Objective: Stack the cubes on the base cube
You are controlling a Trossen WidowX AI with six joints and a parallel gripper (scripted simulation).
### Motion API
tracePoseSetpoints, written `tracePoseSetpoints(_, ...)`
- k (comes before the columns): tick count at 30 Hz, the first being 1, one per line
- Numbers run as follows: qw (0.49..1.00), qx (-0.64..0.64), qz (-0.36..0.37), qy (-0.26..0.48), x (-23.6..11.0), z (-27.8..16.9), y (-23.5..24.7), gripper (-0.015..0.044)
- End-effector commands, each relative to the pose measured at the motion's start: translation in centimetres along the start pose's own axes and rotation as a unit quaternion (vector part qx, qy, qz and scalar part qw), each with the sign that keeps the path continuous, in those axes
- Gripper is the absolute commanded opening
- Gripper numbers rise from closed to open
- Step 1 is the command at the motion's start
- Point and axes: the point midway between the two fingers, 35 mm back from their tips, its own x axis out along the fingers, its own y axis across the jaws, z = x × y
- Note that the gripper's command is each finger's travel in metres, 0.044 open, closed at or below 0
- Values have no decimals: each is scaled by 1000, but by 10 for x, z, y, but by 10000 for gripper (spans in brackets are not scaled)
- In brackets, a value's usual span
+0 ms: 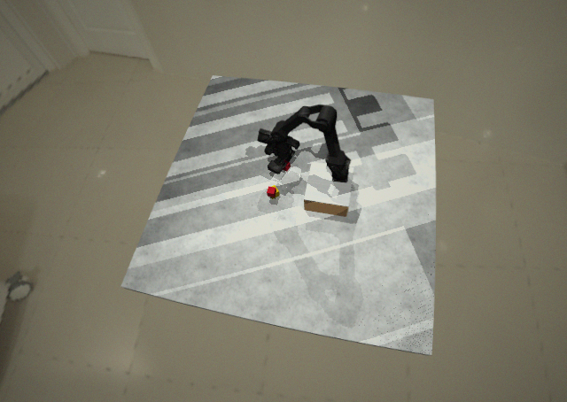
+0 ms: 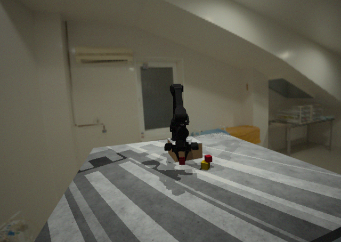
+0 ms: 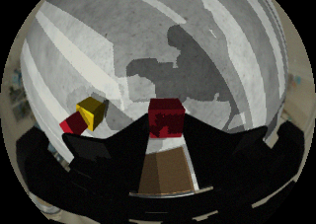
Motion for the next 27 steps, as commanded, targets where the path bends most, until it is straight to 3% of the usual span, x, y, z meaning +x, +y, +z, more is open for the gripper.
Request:
tracePoseSetpoints(1,1000,-1,1,-5,-16,4,1,105)
tracePoseSetpoints(18,1000,-1,1,-5,-69,-3,0,105)
tracePoseSetpoints(27,998,56,1,-5,-71,-2,10,105)
